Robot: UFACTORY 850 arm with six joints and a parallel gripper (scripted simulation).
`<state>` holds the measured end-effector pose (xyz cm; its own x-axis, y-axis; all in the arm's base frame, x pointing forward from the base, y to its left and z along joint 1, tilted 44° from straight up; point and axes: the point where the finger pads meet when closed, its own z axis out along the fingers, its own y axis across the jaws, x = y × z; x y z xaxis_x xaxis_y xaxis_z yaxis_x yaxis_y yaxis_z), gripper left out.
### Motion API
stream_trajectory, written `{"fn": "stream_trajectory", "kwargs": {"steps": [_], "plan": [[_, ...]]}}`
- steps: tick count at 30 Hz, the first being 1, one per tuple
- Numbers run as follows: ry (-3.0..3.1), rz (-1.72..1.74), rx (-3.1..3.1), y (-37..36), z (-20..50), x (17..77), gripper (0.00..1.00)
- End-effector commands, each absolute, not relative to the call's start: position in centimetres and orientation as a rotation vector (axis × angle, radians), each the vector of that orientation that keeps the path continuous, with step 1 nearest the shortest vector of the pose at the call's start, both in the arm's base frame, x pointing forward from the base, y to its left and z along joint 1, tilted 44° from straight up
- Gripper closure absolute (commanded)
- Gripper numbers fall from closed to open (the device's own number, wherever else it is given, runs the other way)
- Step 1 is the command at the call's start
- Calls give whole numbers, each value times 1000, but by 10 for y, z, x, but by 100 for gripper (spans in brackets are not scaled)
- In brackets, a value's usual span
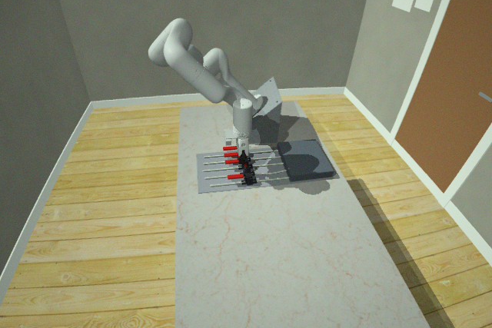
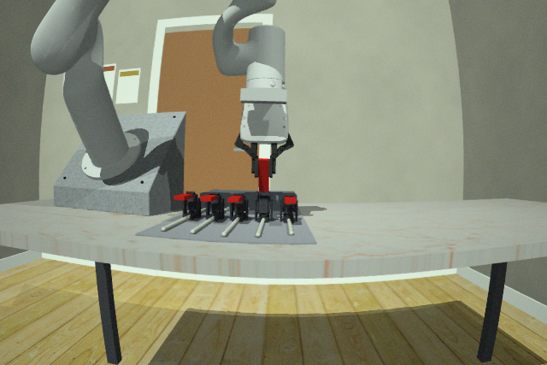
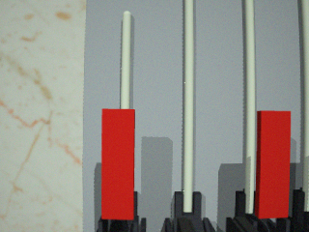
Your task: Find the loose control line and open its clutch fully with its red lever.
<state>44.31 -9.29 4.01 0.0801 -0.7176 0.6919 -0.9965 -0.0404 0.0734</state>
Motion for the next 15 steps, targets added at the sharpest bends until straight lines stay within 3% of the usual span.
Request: {"fn": "stream_trajectory", "kwargs": {"steps": [1, 15], "plan": [[-1692, 658, 1816, -88, 38, 443, 100], [-1692, 658, 1816, -78, 31, 442, 100]]}}
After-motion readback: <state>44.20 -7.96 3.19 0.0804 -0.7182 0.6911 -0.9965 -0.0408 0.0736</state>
